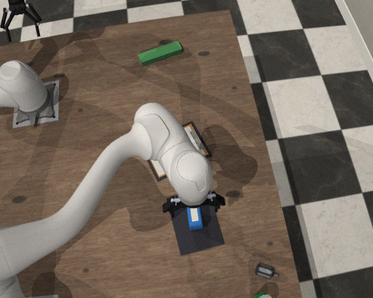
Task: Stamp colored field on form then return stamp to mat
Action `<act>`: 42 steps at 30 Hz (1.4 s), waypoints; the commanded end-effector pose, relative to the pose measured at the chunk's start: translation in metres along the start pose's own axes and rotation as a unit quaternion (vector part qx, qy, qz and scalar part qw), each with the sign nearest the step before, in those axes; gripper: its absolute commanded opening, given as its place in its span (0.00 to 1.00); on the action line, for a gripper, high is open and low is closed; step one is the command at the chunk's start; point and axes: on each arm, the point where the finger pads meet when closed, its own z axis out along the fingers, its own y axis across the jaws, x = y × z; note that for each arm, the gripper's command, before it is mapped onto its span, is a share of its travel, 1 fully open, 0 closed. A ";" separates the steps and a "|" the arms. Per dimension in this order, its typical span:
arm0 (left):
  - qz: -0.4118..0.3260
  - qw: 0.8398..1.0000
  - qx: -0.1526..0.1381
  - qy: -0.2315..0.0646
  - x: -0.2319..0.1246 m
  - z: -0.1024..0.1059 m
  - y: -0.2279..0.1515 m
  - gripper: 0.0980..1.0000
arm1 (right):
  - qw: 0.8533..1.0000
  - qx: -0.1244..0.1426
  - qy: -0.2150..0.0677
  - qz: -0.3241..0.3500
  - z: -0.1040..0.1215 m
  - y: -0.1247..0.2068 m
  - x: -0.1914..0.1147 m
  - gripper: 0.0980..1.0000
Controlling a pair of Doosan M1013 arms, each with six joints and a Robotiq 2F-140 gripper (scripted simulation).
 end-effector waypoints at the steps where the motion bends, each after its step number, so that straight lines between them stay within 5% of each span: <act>1: 0.002 1.000 -0.004 0.001 0.001 -0.004 0.002 1.00 | 1.000 0.000 -0.001 -0.007 0.002 0.000 0.001 1.00; 42: 0.002 1.000 -0.004 0.001 0.001 -0.004 0.002 1.00 | 1.000 0.000 -0.001 -0.014 0.003 -0.001 0.003 1.00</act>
